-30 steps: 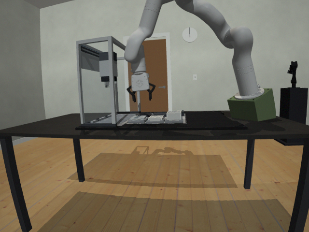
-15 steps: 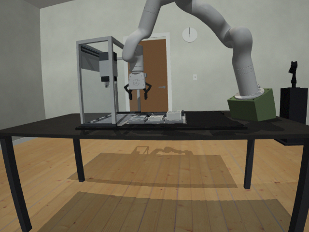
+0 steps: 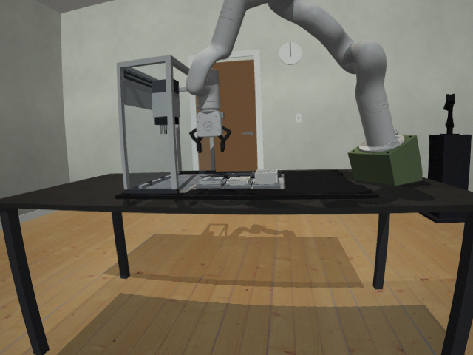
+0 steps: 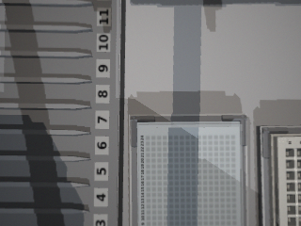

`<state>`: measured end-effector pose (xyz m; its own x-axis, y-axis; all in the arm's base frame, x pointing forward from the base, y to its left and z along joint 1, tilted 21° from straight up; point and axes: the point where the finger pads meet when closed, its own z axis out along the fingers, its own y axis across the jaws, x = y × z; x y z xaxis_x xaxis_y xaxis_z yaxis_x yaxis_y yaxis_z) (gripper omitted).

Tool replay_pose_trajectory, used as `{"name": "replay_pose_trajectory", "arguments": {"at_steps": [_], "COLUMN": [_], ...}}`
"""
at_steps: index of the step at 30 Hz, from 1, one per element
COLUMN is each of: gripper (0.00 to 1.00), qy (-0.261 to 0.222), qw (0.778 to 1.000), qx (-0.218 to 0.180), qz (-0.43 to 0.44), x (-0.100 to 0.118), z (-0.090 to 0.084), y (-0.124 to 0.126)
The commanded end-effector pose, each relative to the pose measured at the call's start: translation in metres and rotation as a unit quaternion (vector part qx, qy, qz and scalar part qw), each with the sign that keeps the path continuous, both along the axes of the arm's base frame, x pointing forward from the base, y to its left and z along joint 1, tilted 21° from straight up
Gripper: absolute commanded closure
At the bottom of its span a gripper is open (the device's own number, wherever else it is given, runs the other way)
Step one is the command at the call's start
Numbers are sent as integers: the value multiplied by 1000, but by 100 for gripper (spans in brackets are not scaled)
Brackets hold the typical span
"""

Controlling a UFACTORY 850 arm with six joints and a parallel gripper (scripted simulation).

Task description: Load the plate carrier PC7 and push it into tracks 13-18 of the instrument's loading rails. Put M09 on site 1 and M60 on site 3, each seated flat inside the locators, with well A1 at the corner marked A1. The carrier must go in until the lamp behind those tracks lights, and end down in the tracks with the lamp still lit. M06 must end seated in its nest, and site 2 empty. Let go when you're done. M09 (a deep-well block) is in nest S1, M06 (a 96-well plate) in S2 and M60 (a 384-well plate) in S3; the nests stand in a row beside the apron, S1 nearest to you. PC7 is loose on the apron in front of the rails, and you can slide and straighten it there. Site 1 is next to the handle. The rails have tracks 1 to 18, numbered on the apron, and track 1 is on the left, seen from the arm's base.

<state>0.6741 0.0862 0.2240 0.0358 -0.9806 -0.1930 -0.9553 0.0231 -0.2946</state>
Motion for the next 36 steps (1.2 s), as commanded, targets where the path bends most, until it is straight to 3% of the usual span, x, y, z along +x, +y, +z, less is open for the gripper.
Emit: {"name": "replay_pose_trajectory", "arguments": {"at_steps": [1,36], "gripper": [0,0], "qy": [-1,-1], "qw": [1000,1000], "qx": [0,0], "qz": [0,0], "x": [2,17], "z": [-2,-50], "y": [1,11]}}
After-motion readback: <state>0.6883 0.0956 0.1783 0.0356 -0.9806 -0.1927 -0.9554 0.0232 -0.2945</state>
